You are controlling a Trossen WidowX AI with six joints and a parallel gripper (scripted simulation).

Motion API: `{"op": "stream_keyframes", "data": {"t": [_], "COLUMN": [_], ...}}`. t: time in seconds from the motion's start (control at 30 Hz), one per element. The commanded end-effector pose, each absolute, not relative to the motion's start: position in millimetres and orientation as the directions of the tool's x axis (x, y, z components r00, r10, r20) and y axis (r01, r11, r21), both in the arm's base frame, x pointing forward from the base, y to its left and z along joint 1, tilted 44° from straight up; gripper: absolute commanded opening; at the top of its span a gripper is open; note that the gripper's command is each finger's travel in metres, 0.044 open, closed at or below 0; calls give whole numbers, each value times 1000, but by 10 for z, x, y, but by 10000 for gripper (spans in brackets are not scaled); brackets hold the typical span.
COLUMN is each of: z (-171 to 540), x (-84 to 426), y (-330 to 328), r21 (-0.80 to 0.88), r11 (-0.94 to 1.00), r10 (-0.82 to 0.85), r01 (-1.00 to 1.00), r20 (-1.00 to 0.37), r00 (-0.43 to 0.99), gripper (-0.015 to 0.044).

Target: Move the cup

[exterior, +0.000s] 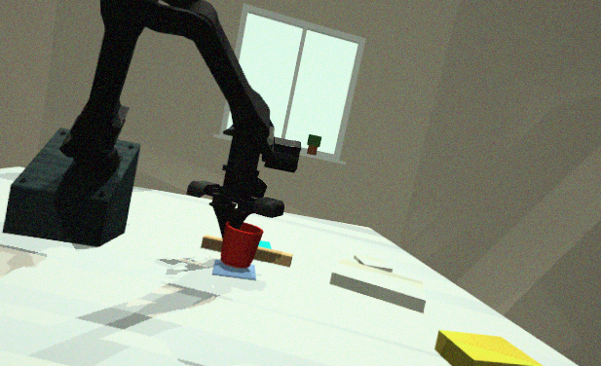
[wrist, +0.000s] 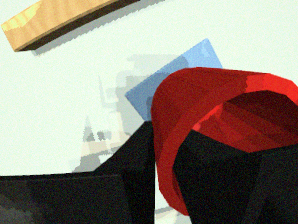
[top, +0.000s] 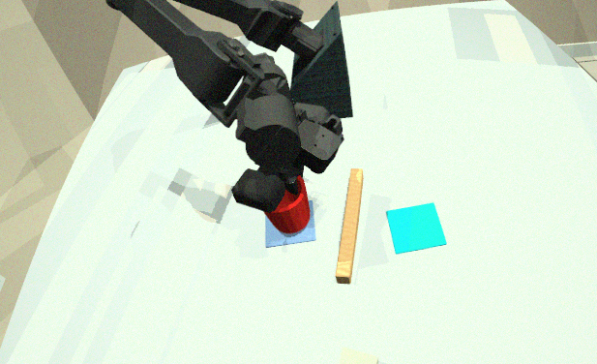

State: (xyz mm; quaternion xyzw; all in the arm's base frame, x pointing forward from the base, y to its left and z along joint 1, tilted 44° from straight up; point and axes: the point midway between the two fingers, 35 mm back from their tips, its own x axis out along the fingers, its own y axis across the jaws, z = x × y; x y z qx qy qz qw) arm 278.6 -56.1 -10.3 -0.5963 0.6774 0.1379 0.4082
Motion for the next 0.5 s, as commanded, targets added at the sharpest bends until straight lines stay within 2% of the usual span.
{"op": "stream_keyframes", "data": {"t": [0.0,0.47], "z": [-17,146], "x": [2798,2784], "y": [-473,-300], "r21": [-306,-304], "r11": [254,244], "r10": [-692,-696], "r01": [-917,-921], "r20": [-720,-716], "r00": [48,52], "gripper": [0,0]}}
